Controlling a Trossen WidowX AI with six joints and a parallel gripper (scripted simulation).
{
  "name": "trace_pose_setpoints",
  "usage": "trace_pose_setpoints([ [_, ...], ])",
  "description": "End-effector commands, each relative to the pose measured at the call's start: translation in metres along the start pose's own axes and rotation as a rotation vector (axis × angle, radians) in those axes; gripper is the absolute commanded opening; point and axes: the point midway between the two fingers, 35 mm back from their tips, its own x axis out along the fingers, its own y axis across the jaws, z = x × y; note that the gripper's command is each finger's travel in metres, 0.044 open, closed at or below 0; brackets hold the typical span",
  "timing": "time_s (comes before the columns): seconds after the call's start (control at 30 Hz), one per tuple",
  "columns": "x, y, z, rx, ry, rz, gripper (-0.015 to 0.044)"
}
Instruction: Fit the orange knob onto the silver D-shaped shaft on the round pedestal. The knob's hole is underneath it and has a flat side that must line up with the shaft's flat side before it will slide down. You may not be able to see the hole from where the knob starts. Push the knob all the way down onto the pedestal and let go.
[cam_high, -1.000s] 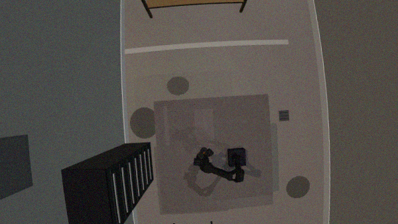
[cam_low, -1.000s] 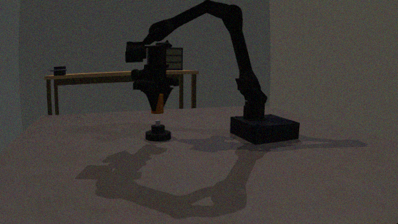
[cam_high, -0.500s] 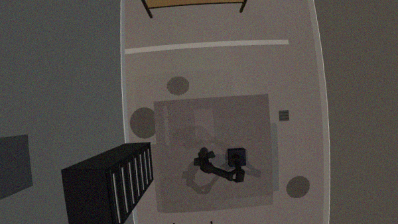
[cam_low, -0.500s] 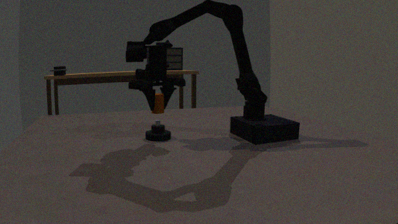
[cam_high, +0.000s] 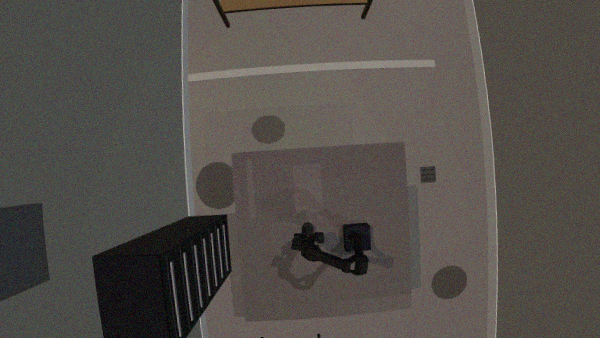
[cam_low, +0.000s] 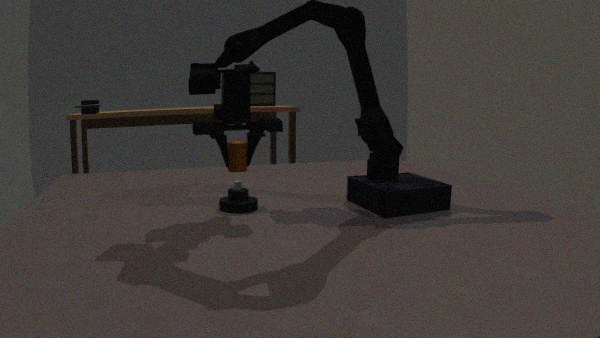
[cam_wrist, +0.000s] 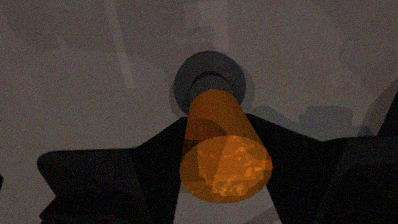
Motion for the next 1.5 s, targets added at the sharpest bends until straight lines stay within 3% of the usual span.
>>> trace_pose_setpoints([
  [0.0,-0.002,0.002,0.0,0.09,-0.002,0.006,0.0],
  [0.43,-0.002,-0.001,0.001,0.387,-0.001,0.006,0.0],
  [0.9,0.024,-0.001,0.001,0.392,-0.001,0.006,0.0],
  [1.47,0.019,0.003,0.001,0.388,-0.001,0.006,0.0],
])
